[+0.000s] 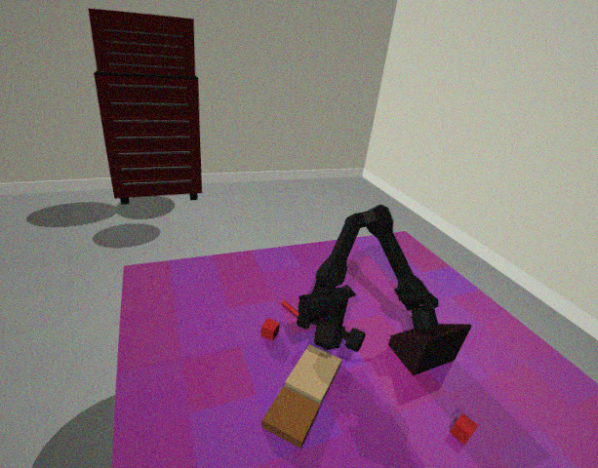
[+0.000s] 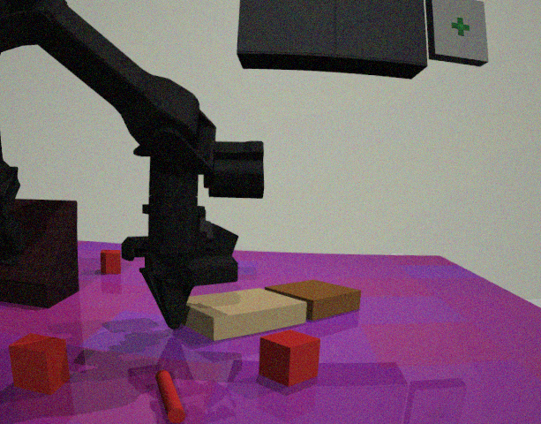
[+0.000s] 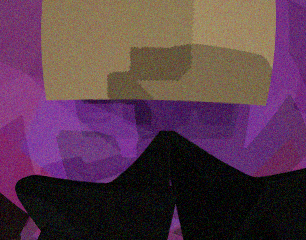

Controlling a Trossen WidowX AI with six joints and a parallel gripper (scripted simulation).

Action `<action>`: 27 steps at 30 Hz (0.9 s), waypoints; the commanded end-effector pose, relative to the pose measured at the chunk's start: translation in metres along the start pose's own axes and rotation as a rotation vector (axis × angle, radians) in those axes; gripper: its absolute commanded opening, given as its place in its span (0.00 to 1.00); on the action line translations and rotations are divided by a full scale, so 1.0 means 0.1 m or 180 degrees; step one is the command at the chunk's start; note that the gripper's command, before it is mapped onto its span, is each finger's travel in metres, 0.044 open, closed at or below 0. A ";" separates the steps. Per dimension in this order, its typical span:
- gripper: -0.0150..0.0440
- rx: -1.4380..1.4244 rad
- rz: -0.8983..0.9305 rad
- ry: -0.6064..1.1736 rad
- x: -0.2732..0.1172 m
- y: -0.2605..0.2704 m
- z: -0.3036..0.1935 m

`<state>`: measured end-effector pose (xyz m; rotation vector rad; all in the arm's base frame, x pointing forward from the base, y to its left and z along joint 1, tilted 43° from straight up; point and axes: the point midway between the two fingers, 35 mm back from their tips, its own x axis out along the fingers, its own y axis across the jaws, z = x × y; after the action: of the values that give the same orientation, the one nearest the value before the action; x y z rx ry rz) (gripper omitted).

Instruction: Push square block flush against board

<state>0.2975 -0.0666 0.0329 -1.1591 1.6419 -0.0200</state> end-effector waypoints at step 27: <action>0.25 -0.0015 0.0017 0.0001 -0.54 0.03 -0.16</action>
<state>0.2787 -0.0437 0.0805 -1.1665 1.6400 -0.0171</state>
